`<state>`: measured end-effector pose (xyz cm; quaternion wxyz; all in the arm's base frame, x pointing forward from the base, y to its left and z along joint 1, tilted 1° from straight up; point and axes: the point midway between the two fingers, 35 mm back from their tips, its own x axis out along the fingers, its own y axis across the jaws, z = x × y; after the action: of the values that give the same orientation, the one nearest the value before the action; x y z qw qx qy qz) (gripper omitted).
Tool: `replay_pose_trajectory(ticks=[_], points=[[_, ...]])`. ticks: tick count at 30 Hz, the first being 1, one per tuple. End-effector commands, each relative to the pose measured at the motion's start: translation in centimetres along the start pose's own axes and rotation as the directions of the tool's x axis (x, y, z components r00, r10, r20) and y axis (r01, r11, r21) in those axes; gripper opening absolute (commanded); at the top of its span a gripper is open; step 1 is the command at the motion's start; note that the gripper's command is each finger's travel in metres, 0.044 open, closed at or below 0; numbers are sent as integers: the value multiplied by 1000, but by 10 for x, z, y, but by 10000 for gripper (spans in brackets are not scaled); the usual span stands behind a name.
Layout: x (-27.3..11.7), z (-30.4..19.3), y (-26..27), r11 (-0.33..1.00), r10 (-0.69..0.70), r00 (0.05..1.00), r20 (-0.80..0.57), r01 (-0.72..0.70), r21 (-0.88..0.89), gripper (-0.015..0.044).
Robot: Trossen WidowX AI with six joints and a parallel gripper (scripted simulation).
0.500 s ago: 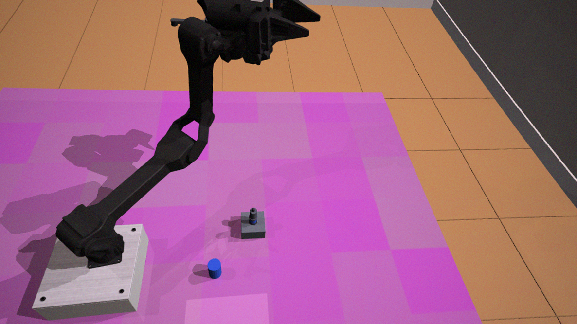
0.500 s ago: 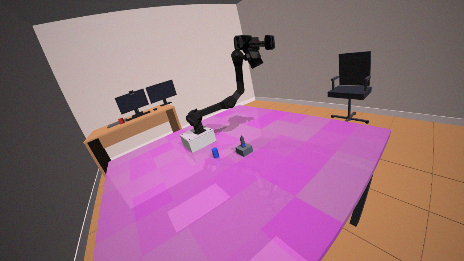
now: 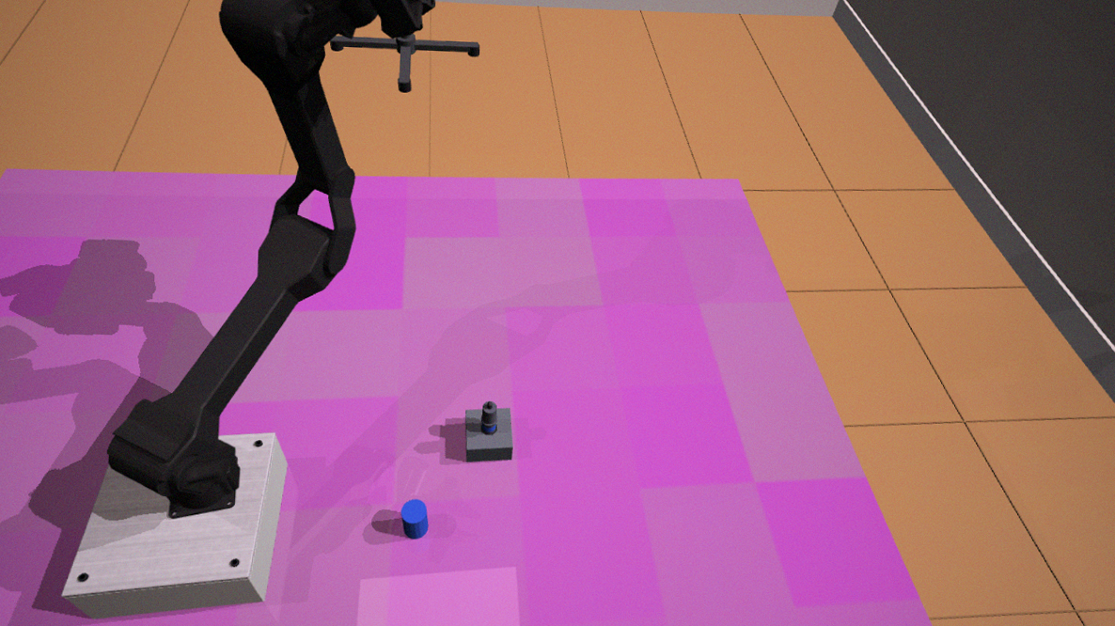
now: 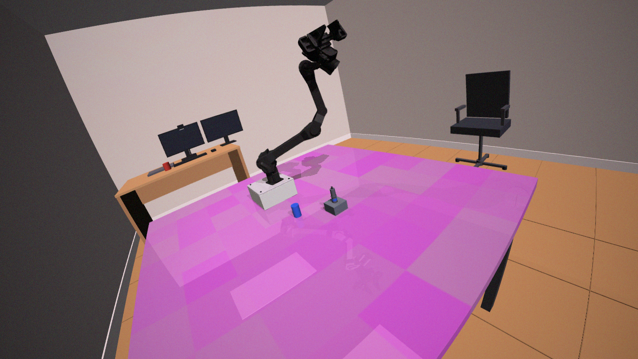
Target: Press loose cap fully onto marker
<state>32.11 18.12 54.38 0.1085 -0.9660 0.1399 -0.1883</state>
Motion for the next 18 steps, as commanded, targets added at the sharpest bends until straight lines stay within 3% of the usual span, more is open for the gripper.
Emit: replay_pose_trajectory(ticks=[1, 9, 18], points=[[-22, -46, 8, 976, -64, 995, -78, 79, 204, 252], [-72, -144, 64, 749, -123, 955, -270, 268, 606, 252], [-98, -210, 187, 272, -8, 912, -410, 397, 877, 252]])
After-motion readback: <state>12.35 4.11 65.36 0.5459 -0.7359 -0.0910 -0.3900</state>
